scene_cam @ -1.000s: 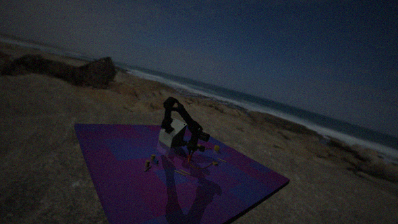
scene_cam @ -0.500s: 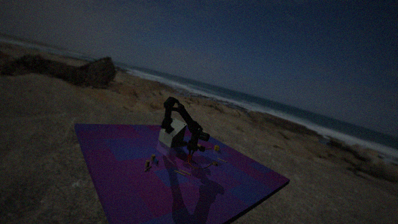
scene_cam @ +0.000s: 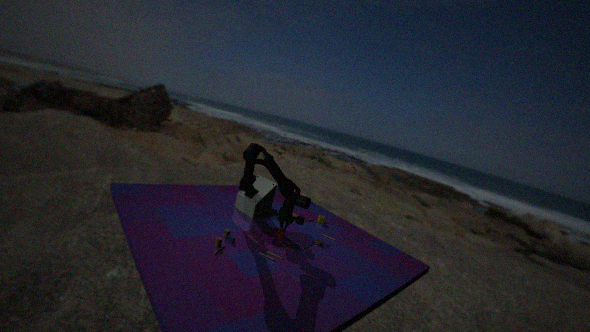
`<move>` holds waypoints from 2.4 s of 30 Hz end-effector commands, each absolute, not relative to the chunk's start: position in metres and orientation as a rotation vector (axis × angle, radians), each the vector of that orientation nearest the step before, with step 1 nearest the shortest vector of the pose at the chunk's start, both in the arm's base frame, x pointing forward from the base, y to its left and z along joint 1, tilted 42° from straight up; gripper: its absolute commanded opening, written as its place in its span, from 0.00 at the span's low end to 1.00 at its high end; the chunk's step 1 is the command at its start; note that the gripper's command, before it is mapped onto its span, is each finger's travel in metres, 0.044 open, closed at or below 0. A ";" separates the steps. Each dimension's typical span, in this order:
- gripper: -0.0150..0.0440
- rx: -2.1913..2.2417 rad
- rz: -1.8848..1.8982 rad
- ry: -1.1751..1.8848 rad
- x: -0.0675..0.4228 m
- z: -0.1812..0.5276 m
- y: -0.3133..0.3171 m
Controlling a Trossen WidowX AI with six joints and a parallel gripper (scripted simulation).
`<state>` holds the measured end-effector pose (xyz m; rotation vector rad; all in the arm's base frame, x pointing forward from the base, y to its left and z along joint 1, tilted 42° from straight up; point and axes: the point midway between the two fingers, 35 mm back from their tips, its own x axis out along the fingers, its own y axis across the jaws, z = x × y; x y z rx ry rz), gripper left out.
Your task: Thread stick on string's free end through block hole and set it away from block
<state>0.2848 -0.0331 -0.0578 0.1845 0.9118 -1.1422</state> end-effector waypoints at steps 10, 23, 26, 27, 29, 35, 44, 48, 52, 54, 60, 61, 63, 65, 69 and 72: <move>0.25 0.188 -1.135 0.912 0.275 -0.068 -0.027; 0.25 0.194 -1.125 0.910 0.269 -0.074 -0.021; 0.25 0.195 -1.123 0.909 0.268 -0.076 -0.019; 0.25 0.196 -1.122 0.909 0.267 -0.076 -0.018; 0.25 0.197 -1.120 0.909 0.266 -0.077 -0.017; 0.25 0.200 -1.115 0.908 0.262 -0.080 -0.014; 0.25 0.204 -1.108 0.906 0.257 -0.084 -0.009; 0.25 0.207 -1.104 0.906 0.255 -0.086 -0.007; 0.25 0.209 -1.099 0.907 0.254 -0.089 -0.005; 0.25 0.210 -1.097 0.907 0.253 -0.090 -0.004; 0.25 0.213 -1.092 0.906 0.250 -0.093 -0.001; 0.25 0.213 -1.091 0.906 0.249 -0.093 0.000; 0.25 0.214 -1.089 0.905 0.248 -0.094 0.001; 0.25 0.216 -1.087 0.905 0.247 -0.095 0.002; 0.25 0.218 -1.082 0.904 0.245 -0.097 0.004; 0.25 0.220 -1.079 0.902 0.243 -0.099 0.006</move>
